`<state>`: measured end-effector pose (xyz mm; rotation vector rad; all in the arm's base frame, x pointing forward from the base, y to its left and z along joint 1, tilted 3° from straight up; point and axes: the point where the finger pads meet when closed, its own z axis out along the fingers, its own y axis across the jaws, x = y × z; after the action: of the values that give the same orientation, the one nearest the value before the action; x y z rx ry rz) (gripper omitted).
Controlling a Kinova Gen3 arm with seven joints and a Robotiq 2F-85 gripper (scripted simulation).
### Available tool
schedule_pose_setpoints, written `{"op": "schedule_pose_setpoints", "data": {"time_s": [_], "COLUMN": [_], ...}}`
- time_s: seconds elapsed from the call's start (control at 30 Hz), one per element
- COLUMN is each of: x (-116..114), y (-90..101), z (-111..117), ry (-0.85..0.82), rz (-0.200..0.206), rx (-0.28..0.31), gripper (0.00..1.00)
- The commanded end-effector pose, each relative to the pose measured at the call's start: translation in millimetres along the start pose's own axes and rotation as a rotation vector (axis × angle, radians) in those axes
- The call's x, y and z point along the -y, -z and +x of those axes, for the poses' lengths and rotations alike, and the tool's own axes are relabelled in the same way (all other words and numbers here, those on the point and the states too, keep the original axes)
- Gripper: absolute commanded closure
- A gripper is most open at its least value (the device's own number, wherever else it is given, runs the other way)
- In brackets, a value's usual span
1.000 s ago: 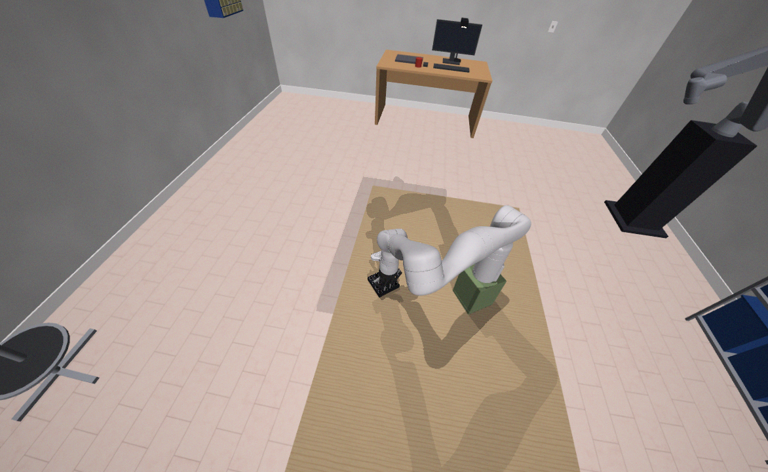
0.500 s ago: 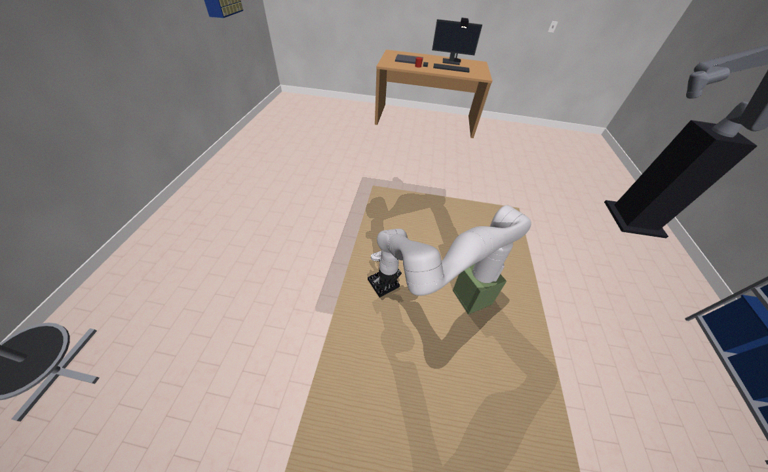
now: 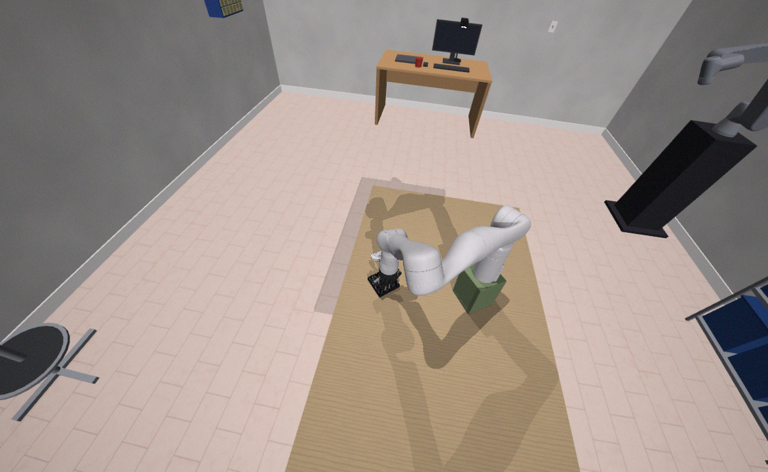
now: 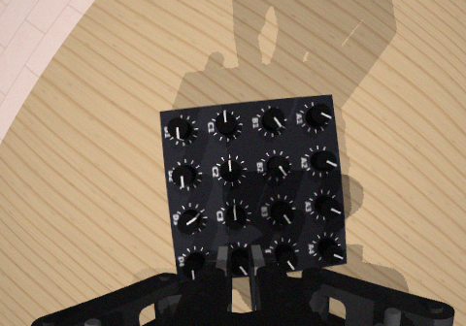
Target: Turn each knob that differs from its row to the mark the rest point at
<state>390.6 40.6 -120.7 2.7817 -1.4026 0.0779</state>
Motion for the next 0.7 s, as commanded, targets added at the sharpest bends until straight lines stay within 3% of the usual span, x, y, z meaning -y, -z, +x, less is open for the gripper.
{"op": "schedule_pose_setpoints", "data": {"time_s": [0.0,0.67], "x": [0.8,0.9], "y": [-1.1,-1.1], "z": [1.6,1.6], "ry": [0.008,0.03], "rz": [0.002,0.002], "rx": [-0.002,-0.002], "gripper": [0.92,0.92]}}
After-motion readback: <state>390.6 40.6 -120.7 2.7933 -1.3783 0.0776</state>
